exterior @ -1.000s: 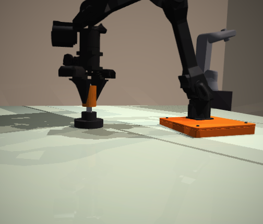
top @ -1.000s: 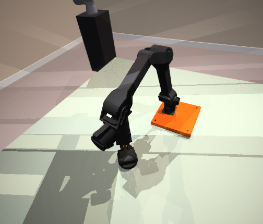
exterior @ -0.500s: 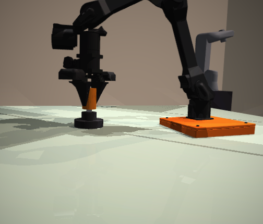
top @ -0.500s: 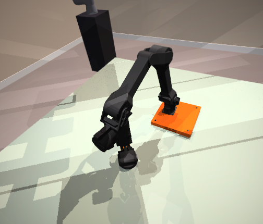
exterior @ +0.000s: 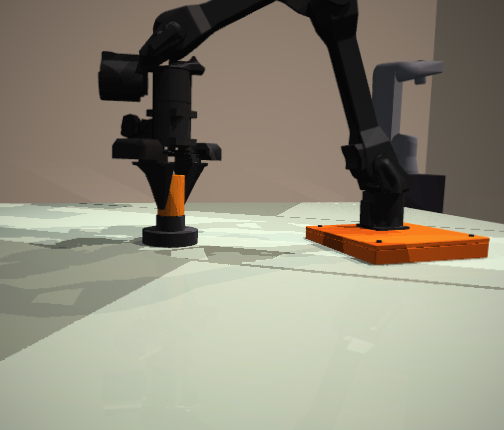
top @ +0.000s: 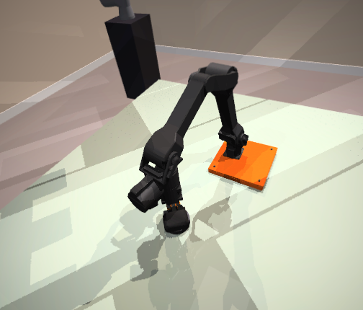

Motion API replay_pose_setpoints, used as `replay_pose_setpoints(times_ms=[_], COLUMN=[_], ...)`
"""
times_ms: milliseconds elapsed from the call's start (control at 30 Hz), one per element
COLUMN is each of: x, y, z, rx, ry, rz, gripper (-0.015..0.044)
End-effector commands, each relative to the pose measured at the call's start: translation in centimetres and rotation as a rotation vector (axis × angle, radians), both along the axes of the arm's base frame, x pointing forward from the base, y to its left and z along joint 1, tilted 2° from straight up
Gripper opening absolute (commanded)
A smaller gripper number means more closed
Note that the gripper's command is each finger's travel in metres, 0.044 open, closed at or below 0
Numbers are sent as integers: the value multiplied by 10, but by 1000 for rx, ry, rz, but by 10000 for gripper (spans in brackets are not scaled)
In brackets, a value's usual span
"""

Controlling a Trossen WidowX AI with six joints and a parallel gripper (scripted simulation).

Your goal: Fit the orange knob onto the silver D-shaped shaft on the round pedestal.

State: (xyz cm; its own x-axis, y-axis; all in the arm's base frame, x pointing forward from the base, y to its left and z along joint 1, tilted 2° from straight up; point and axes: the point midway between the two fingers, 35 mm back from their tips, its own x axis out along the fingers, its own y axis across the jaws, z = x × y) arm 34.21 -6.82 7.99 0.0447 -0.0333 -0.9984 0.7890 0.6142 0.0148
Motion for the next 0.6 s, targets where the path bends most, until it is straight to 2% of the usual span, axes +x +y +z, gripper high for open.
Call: replay_pose_setpoints(times_ms=[0, 100, 567], x=[0, 0, 0], y=[0, 0, 0], z=[0, 0, 0], rx=[0, 0, 0], ry=[0, 0, 0], rz=[0, 0, 0], gripper=[0, 0, 368])
